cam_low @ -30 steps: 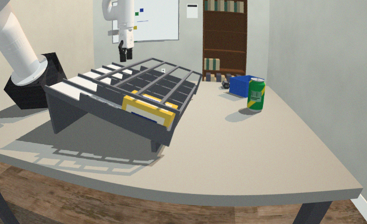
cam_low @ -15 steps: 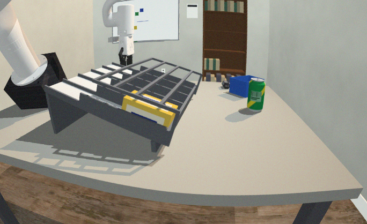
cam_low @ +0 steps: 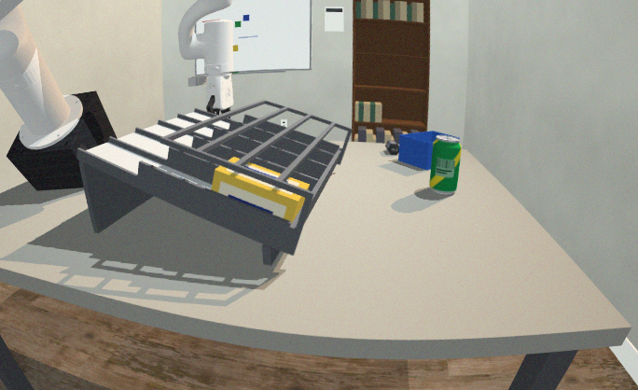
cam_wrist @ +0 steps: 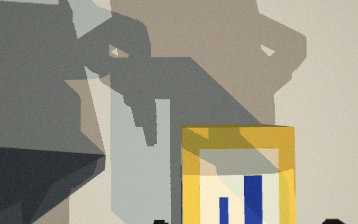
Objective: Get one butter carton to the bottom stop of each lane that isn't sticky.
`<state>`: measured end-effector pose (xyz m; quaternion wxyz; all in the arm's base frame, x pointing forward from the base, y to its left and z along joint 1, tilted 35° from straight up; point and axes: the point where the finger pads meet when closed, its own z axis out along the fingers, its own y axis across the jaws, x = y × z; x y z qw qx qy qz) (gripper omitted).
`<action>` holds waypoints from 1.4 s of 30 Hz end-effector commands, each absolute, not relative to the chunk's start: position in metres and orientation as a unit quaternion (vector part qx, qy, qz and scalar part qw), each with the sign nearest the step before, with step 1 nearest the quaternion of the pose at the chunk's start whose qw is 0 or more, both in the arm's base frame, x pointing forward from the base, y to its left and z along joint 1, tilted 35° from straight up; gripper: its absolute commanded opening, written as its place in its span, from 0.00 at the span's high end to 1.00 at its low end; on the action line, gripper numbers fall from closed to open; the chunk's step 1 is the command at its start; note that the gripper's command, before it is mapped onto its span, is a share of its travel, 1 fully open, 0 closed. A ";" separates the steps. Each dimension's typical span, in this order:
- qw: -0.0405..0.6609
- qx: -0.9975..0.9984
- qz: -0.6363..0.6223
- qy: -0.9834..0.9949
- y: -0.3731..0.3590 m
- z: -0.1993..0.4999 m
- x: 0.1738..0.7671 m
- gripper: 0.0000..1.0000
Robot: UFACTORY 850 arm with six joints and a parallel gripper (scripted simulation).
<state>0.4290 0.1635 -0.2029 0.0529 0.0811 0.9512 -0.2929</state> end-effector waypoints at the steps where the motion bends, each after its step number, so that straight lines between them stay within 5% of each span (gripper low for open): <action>1: 0.054 0.081 -0.292 0.951 0.164 -0.204 0.430 0.10; 42: 0.054 0.081 -0.292 0.951 0.133 -0.248 0.435 0.10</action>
